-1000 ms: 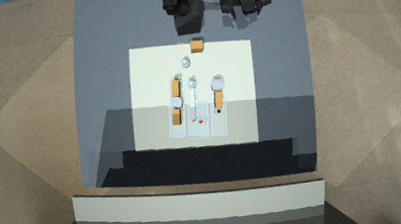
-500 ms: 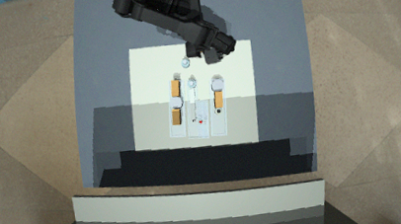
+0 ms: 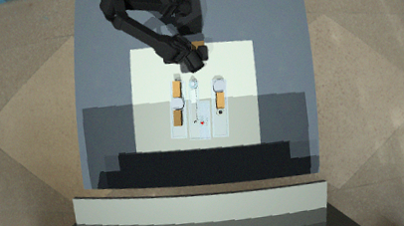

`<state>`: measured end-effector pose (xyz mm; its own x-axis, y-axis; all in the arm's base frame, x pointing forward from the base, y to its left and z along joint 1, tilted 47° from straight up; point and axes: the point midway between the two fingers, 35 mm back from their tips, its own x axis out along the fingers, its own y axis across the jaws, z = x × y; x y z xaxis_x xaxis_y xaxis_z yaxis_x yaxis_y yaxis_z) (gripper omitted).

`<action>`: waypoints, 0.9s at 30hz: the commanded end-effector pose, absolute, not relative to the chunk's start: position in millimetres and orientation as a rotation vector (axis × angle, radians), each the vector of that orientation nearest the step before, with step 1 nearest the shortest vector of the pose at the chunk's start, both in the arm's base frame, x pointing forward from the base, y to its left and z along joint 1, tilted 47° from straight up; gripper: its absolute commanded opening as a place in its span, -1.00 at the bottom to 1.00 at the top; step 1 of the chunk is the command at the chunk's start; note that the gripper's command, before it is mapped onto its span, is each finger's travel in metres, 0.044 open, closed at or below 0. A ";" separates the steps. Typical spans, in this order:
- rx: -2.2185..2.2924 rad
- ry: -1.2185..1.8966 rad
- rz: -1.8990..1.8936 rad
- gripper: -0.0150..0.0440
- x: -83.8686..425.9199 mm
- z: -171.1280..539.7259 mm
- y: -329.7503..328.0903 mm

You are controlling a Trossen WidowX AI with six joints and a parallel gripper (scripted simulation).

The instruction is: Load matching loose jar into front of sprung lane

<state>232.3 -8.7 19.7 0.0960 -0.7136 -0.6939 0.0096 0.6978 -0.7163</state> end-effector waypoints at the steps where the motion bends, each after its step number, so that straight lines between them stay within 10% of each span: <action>1: -0.640 1.388 -0.600 1.00 233.1 9.6 -25.6; 27: -0.642 1.387 -0.602 1.00 238.5 -22.2 -62.2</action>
